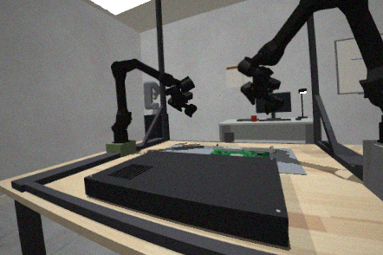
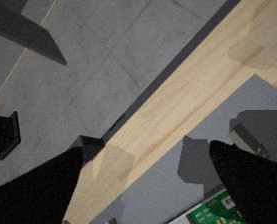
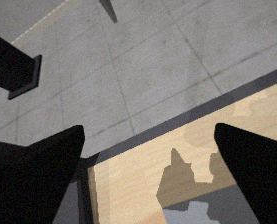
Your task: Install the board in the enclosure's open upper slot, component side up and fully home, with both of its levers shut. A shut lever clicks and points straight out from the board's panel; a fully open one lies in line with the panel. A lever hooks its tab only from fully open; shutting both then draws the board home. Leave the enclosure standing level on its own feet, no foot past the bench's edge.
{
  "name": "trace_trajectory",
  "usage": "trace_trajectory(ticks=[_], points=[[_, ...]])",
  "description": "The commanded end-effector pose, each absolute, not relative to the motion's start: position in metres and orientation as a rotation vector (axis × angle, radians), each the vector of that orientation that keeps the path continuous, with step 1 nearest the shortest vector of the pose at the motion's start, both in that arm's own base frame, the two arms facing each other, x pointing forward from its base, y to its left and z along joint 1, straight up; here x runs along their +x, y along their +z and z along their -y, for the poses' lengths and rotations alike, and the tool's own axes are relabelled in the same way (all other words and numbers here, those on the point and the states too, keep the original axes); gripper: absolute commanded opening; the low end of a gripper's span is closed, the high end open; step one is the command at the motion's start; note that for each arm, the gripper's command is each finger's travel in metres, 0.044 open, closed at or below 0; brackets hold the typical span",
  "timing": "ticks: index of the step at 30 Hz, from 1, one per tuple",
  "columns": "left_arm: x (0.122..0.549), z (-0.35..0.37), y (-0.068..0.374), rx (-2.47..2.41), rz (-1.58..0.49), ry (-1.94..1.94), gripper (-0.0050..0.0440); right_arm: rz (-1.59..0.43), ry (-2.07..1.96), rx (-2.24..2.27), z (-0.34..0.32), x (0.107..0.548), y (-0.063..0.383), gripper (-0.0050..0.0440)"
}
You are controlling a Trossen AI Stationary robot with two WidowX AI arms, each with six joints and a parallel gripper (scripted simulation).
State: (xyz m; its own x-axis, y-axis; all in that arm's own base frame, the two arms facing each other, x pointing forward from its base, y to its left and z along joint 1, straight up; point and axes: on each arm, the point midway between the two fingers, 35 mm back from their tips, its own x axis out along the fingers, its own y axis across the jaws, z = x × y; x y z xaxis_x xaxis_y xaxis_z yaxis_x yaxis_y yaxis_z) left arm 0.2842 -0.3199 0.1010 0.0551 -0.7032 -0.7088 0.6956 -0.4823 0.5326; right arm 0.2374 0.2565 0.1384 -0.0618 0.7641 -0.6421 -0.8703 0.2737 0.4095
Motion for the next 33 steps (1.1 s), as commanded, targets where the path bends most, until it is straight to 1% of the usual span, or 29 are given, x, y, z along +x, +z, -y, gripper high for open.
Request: trace_trajectory(ticks=[1, 18, 19, 21, 23, 25, 26, 29, 32, 33], points=[[0.287, 0.322, 0.114, 1.254, 0.045, -1.635, 0.0400, -0.900, 1.347, -0.148, -0.258, 0.239, 0.147, 0.0400], [0.287, 0.322, 0.114, 1.254, 0.045, -1.635, 0.0400, -0.900, 1.347, -0.148, -0.258, 0.239, 0.147, 0.0400], [0.287, 0.322, 0.114, 1.254, 0.045, -1.635, 0.0376, -0.900, 1.347, -0.148, -0.258, 0.239, 0.147, 0.0400], [0.287, 0.315, 0.099, 1.262, -0.009, -1.645, 0.0328, -0.922, 1.325, -0.154, -0.258, 0.240, 0.141, 0.0400], [0.286, 0.311, 0.099, 1.262, -0.051, -1.627, 0.0280, -0.950, 1.283, -0.165, -0.258, 0.242, 0.134, 0.0400], [0.283, 0.302, 0.095, 1.272, -0.141, -1.594, 0.0232, -0.996, 1.189, -0.190, -0.257, 0.246, 0.122, 0.0400], [0.282, 0.297, 0.089, 1.278, -0.198, -1.573, 0.0223, -1.014, 1.133, -0.204, -0.257, 0.249, 0.117, 0.0400], [0.286, 0.282, 0.075, 1.300, -0.335, -1.485, 0.0223, -1.048, 0.973, -0.234, -0.255, 0.258, 0.104, 0.0400], [0.294, 0.270, 0.067, 1.318, -0.423, -1.374, 0.0223, -1.049, 0.816, -0.253, -0.254, 0.269, 0.098, 0.0400], [0.294, 0.270, 0.067, 1.318, -0.423, -1.374, 0.0223, -1.049, 0.816, -0.253, -0.254, 0.269, 0.098, 0.0400]])
